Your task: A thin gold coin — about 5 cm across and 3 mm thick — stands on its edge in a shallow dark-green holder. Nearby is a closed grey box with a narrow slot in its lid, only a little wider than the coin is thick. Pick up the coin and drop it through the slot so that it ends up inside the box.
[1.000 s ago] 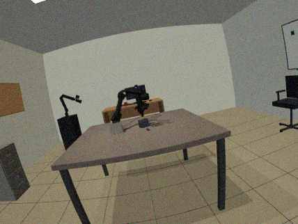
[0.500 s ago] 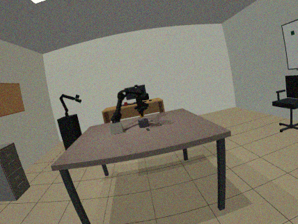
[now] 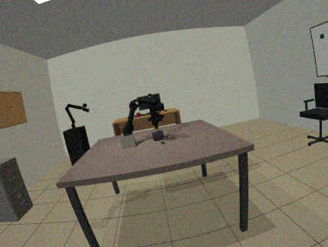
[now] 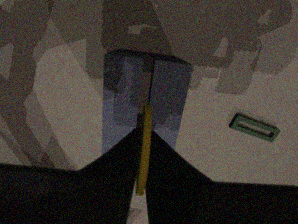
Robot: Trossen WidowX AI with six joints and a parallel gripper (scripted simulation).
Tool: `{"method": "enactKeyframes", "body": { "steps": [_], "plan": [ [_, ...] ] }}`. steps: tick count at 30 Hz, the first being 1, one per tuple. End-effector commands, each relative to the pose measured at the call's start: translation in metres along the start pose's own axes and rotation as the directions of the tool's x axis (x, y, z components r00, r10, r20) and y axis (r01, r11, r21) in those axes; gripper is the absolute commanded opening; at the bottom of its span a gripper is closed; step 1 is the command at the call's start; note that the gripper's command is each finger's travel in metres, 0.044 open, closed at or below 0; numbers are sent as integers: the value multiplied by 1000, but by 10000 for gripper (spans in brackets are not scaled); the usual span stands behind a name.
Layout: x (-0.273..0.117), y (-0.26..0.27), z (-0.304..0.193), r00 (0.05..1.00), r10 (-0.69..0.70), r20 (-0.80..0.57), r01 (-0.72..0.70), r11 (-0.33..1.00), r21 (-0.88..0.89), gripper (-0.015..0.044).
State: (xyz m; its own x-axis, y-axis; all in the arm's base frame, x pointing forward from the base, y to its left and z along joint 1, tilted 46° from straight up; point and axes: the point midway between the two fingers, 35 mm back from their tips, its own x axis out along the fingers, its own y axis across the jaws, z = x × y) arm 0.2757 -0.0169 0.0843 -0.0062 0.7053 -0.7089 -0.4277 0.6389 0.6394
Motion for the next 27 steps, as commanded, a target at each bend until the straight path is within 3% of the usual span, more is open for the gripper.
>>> {"method": "enactKeyframes", "body": {
  "steps": [1,26,27],
  "plan": [
    [2,1,1,1000,1,3,-1,1000,5,0],
    [16,1,1,1000,1,3,-1,1000,5,0],
    [14,1,1,1000,0,0,0,1000,2,26]
  ]
}}
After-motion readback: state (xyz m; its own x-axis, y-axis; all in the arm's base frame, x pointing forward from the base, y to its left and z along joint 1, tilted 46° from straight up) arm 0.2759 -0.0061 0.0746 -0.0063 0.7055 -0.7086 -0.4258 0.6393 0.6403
